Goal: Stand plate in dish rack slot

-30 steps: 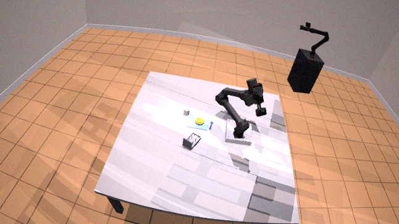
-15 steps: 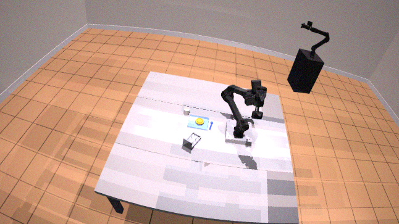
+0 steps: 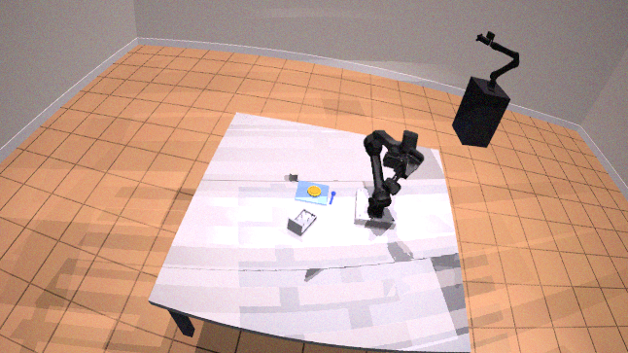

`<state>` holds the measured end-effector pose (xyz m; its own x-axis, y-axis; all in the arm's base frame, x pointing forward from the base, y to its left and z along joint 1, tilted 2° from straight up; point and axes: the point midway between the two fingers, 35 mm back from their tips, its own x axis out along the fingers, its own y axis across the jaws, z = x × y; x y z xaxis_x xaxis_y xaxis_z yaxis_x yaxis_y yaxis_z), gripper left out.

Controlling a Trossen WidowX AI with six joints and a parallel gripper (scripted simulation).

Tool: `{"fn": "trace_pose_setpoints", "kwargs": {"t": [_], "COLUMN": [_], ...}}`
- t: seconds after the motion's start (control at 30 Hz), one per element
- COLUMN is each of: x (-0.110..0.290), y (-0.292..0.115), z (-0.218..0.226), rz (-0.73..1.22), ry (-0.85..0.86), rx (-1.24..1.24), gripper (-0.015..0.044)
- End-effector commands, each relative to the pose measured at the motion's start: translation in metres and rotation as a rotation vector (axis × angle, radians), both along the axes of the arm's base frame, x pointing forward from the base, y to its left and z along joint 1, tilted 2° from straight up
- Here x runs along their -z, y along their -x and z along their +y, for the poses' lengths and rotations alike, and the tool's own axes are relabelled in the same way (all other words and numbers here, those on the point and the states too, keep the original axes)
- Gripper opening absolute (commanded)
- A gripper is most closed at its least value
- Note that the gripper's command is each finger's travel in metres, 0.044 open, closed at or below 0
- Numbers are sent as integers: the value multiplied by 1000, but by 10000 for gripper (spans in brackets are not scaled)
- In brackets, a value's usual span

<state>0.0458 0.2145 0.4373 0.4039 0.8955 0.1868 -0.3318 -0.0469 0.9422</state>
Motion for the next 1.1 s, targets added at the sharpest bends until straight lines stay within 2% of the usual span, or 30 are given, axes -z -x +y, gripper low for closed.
{"fn": "trace_pose_setpoints", "kwargs": {"t": [0.0,0.6,1.07], "x": [9,54,102], "y": [-17,-109,-197], "z": [12,21,-22], "rz": [-85,-275,-249], "ry": [119,618,1065], "rx": [85,371,511], "gripper": [400,400,400]}}
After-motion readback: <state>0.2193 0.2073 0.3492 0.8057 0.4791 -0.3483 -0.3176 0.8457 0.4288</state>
